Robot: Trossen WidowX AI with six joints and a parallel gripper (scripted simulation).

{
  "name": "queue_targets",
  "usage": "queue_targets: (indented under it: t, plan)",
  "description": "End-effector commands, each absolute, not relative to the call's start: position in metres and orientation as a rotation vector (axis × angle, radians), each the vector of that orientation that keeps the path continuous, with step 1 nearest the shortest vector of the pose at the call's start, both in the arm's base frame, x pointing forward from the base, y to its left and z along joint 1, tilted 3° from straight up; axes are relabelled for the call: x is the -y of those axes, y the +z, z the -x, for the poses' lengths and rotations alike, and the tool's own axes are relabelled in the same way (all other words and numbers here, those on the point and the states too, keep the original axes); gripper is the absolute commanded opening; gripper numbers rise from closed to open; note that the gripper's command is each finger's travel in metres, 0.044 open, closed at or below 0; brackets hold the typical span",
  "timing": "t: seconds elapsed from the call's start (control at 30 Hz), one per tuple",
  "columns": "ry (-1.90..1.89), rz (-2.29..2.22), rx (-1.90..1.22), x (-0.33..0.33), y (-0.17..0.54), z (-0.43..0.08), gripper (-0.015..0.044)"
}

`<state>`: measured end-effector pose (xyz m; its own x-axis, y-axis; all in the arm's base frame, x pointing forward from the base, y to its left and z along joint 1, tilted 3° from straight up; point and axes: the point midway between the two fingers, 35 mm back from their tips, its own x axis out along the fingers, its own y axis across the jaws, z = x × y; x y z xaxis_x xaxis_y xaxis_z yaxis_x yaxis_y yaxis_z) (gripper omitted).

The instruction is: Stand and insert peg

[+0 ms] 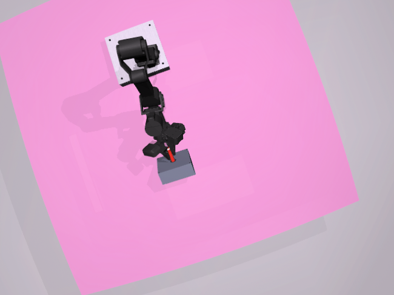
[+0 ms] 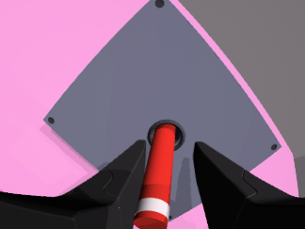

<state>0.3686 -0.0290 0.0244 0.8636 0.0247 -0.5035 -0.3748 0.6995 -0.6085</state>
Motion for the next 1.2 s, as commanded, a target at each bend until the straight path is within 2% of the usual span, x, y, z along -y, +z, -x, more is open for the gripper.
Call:
queue_targets:
  t: [0.0,0.3,1.17]
  plan:
    - [0.232,0.770,-0.490,0.029,0.024,-0.368,0.0210]
    - [0.232,0.770,-0.490,0.029,0.026,-0.367,0.0440]
    - [0.228,0.770,-0.489,0.031,0.040,-0.352,0.0440]
